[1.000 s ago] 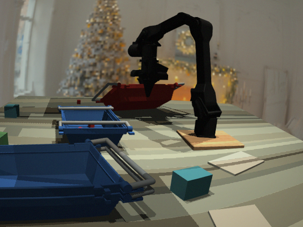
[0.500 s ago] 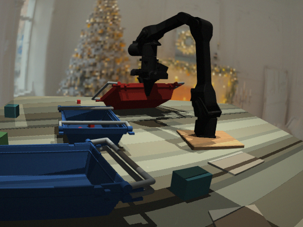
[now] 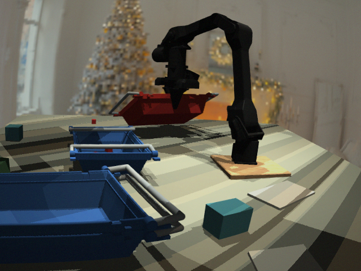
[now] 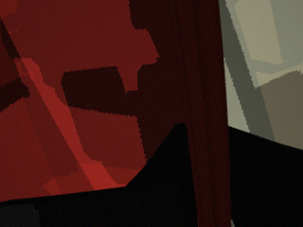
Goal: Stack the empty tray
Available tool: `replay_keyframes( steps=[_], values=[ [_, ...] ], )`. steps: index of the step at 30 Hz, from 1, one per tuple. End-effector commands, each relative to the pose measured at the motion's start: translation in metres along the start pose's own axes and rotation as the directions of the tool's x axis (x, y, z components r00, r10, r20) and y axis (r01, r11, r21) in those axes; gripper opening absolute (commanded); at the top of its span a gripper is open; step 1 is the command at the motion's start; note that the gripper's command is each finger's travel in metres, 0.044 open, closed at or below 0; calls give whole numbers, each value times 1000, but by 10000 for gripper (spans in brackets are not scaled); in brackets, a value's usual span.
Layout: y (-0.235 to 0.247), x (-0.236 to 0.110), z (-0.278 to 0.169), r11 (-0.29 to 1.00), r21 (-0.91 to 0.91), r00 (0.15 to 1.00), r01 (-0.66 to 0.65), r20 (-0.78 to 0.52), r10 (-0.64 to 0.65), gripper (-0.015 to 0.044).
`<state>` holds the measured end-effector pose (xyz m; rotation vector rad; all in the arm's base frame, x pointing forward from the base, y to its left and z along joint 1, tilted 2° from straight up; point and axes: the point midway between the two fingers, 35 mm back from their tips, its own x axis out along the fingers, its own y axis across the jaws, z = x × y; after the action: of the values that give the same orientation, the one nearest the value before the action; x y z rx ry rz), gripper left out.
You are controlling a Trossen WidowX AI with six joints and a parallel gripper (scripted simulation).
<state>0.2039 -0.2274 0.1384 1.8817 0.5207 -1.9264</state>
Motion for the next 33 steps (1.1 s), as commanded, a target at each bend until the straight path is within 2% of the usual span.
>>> replay_keyframes(
  steps=[1,16,33],
  values=[
    [11,-28,-2,999,4,999,-51,-9,51,0],
    [19,-85,-3,997,4,997,-76,-14,76,0],
    [19,-88,-3,997,4,997,-77,-14,77,0]
  ],
)
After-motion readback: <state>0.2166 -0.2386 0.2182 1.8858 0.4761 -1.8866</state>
